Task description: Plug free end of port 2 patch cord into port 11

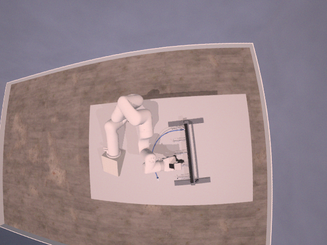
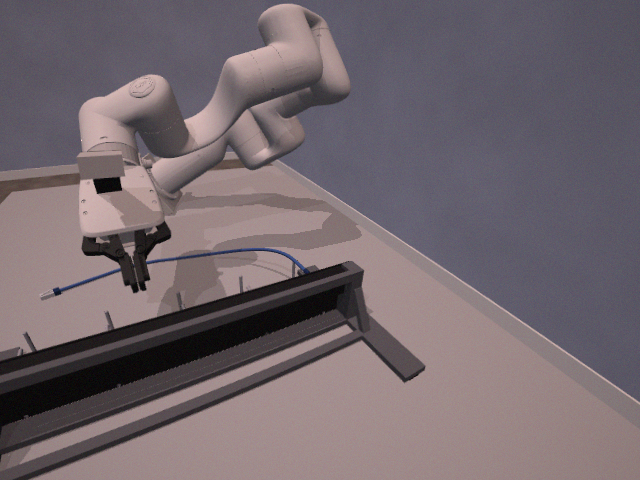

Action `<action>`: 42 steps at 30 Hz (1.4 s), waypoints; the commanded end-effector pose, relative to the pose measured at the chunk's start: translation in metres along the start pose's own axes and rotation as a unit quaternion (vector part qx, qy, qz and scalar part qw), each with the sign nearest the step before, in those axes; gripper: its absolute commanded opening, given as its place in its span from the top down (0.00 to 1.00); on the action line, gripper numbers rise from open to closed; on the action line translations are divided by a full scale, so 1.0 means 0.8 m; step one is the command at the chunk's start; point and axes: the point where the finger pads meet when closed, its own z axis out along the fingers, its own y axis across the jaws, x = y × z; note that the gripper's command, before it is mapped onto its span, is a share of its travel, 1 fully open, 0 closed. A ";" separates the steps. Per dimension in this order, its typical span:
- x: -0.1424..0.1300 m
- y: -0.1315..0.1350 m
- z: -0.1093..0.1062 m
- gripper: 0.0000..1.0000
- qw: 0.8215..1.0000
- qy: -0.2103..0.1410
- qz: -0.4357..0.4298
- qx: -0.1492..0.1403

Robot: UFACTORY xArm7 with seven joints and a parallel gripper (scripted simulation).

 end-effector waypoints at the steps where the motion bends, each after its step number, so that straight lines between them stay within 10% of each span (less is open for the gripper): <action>1: 0.003 0.001 -0.033 1.00 1.000 0.002 -0.001 -0.001; 20: 0.002 0.001 -0.160 1.00 1.000 0.002 -0.001 -0.001; 42: 0.003 0.035 -0.166 1.00 1.000 0.002 -0.001 -0.001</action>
